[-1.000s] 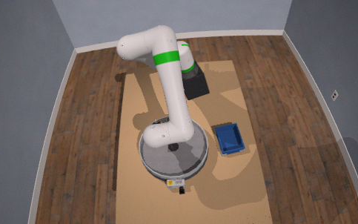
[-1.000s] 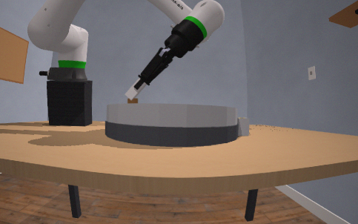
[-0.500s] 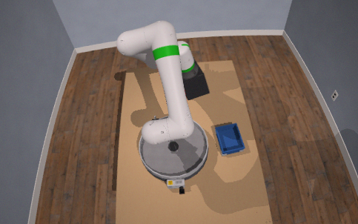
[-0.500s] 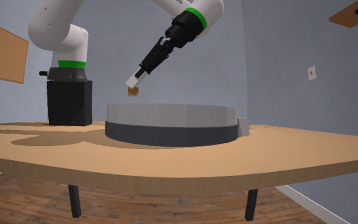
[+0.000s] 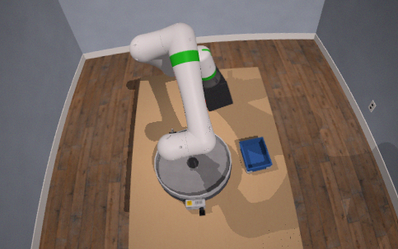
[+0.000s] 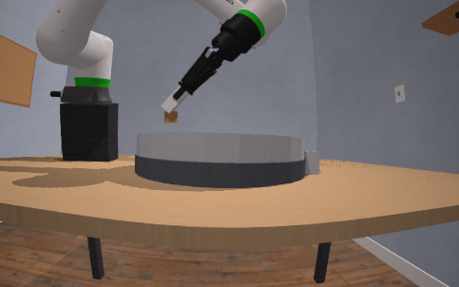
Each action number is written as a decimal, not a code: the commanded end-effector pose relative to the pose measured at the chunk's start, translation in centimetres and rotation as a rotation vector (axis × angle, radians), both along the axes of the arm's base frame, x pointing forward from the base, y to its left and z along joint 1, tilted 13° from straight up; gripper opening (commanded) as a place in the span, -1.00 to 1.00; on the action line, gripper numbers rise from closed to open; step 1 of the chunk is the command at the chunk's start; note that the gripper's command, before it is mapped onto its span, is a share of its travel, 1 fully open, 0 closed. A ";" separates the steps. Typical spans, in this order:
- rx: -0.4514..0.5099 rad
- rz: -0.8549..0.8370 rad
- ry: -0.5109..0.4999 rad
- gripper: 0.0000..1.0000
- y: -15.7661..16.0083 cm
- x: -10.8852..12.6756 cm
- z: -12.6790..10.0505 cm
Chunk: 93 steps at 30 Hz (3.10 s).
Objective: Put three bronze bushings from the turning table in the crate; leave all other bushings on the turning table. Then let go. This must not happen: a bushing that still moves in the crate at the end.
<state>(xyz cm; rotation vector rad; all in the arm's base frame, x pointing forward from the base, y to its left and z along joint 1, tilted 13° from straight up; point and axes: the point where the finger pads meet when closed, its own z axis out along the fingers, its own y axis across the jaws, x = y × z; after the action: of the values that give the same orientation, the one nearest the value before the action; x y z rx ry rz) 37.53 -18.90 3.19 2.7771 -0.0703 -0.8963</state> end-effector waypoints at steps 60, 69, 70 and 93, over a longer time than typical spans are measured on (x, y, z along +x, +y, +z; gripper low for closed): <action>0.000 0.000 0.000 -1.00 23.4 5.0 -4.8; 0.000 0.000 0.000 -1.00 30.4 6.5 -6.3; 0.000 0.000 0.000 -1.00 31.2 6.7 -6.4; 0.000 0.000 0.000 -1.00 40.1 8.5 -8.3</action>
<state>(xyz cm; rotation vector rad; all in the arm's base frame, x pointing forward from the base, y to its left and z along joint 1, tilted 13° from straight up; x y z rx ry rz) 45.95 20.80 -5.02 2.7776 -0.0701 -0.8951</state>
